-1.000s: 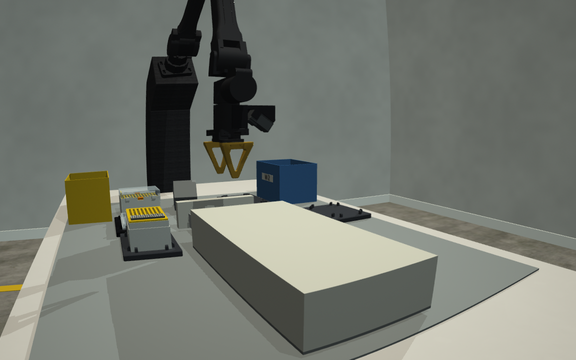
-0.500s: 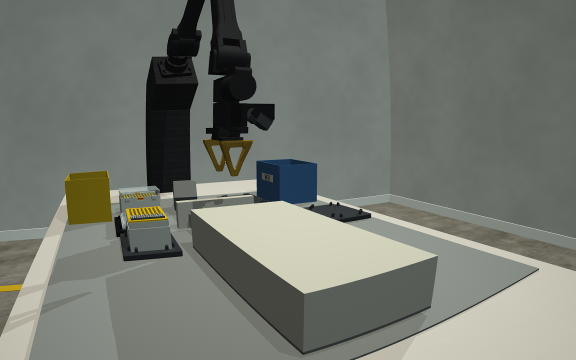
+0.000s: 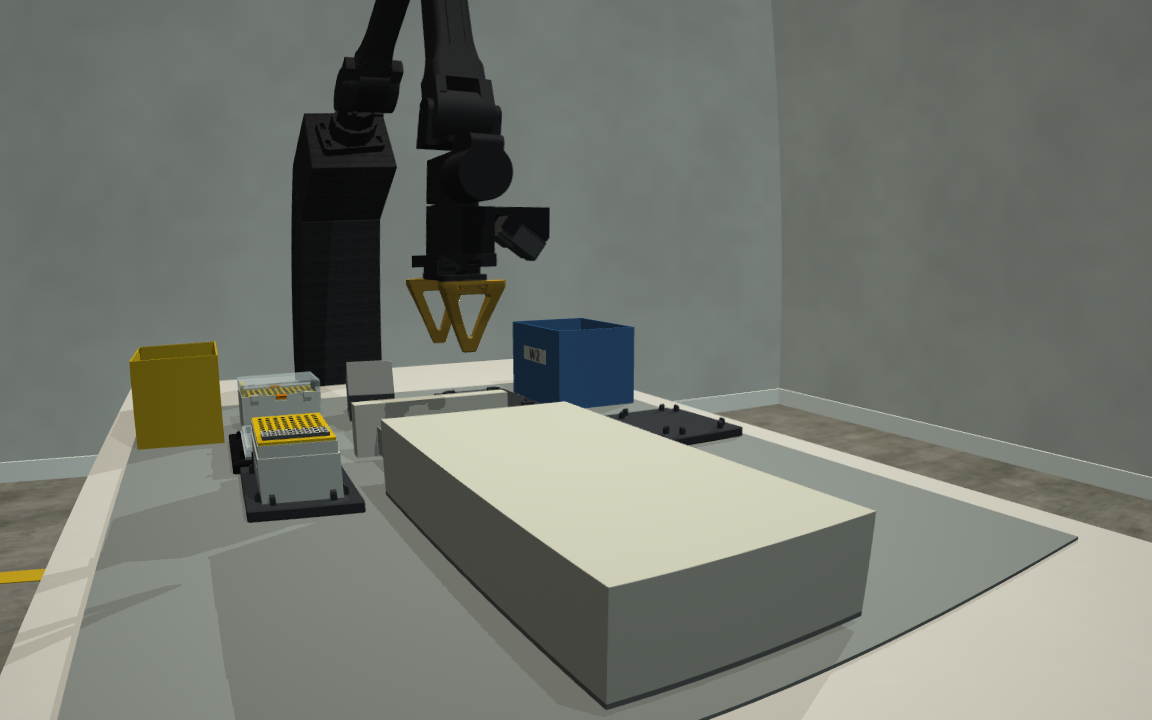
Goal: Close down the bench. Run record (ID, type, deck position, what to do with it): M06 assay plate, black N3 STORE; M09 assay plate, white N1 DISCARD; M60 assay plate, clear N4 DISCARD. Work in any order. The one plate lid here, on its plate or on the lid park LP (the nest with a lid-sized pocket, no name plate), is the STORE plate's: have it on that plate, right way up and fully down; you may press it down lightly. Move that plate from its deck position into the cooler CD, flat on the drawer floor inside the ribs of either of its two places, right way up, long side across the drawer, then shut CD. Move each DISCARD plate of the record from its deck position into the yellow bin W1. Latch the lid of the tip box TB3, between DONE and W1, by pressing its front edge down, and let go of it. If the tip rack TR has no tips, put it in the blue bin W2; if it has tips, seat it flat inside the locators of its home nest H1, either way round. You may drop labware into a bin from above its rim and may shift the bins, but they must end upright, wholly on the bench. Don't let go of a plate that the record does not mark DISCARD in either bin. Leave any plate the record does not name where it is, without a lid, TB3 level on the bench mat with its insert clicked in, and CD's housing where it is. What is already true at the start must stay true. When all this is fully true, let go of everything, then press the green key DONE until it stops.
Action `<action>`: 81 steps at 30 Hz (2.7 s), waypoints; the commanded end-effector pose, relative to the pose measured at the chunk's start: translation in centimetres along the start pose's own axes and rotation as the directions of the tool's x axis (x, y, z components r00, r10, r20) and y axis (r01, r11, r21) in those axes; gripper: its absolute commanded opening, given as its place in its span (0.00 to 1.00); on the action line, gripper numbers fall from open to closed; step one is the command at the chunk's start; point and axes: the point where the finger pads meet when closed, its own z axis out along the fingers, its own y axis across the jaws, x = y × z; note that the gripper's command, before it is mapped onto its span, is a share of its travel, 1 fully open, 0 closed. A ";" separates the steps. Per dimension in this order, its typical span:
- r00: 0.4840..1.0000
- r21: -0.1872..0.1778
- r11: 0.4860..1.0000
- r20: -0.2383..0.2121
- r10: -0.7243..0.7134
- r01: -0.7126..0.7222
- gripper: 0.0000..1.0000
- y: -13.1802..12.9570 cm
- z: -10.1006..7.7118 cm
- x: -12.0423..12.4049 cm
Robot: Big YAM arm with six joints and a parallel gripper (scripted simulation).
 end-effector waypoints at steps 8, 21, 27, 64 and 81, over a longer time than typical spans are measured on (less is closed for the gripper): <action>1.000 -0.006 1.000 -0.002 -0.006 0.006 1.00 -0.1 -0.3 0.5; 1.000 0.004 1.000 0.001 -0.007 0.007 0.00 3.1 0.4 0.2; 1.000 0.040 0.999 0.001 -0.009 0.009 0.00 4.2 -0.9 0.0; 1.000 0.011 1.000 0.005 -0.008 0.008 0.00 16.2 2.0 -0.2; 1.000 0.008 1.000 0.002 -0.002 0.002 0.00 16.3 1.5 0.0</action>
